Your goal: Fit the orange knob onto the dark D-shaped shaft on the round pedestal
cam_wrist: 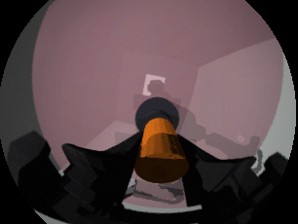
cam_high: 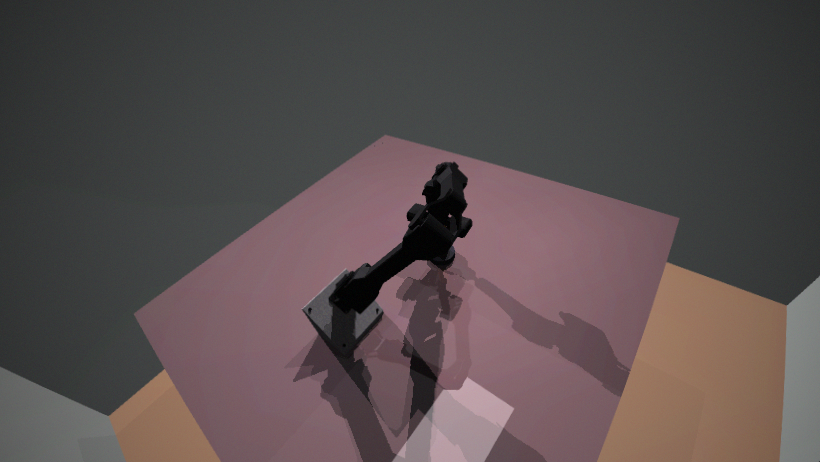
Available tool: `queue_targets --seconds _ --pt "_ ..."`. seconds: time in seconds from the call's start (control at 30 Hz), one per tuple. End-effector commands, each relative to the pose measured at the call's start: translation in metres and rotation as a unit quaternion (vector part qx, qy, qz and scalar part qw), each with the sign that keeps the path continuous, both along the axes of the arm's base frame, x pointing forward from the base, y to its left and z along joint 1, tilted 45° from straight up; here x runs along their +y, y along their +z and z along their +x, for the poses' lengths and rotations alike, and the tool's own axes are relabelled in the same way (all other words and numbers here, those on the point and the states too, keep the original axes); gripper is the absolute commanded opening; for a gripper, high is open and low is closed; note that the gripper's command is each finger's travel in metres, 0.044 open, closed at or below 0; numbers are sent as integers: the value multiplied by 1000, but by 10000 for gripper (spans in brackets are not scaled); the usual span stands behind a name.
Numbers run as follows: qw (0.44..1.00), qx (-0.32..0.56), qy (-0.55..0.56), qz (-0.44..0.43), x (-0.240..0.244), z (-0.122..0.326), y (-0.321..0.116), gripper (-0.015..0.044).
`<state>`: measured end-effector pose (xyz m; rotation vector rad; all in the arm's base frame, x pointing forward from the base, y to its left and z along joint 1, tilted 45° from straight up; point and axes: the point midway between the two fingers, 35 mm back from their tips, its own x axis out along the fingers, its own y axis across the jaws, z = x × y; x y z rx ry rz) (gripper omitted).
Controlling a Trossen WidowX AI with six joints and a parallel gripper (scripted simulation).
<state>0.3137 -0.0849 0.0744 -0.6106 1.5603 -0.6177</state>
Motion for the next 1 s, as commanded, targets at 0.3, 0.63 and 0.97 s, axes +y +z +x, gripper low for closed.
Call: queue_targets --seconds 0.3,0.63,0.97 --pt "1000 -3 1 -2 2 1 4 0" --pt "995 70 75 5 4 -1 1 0" --pt "995 70 75 5 4 0 -1 0"
